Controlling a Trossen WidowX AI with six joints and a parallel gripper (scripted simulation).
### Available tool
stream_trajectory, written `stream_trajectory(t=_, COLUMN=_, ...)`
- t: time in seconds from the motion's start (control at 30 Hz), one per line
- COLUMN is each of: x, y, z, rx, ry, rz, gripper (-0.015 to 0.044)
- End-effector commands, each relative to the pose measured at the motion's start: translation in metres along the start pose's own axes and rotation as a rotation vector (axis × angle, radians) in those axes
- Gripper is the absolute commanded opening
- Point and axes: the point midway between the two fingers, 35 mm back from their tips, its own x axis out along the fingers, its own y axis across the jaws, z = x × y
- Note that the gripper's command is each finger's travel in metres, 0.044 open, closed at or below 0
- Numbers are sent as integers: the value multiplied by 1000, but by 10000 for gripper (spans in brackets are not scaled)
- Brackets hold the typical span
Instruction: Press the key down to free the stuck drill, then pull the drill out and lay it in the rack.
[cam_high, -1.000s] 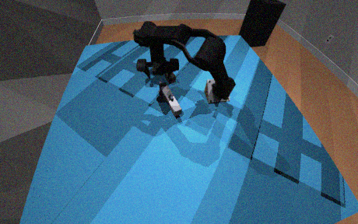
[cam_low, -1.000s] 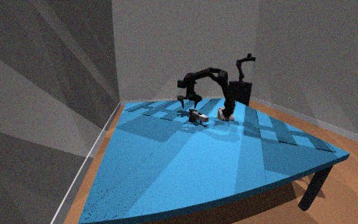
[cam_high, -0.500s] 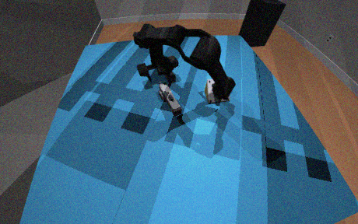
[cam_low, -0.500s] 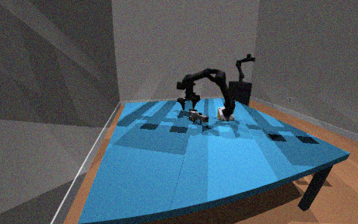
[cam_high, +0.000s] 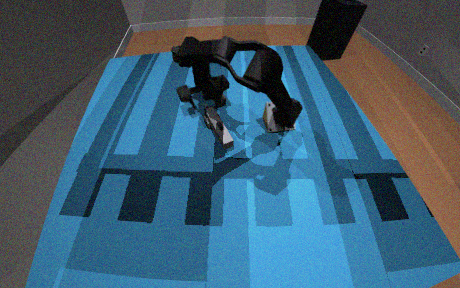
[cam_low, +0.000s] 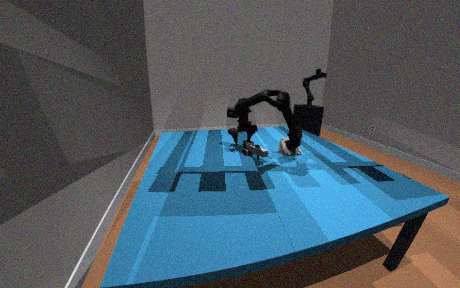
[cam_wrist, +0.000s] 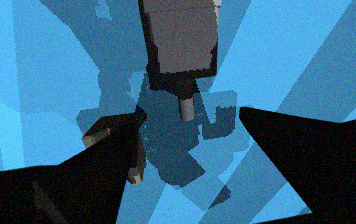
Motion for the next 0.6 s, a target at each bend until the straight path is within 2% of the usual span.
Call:
stream_trajectory(t=0.0, x=6, y=0, z=2, rx=3, ry=-1, rz=-3, gripper=440)
stream_trajectory(t=0.57, x=32, y=0, z=10, rx=2, ry=-4, rz=-4, gripper=440)
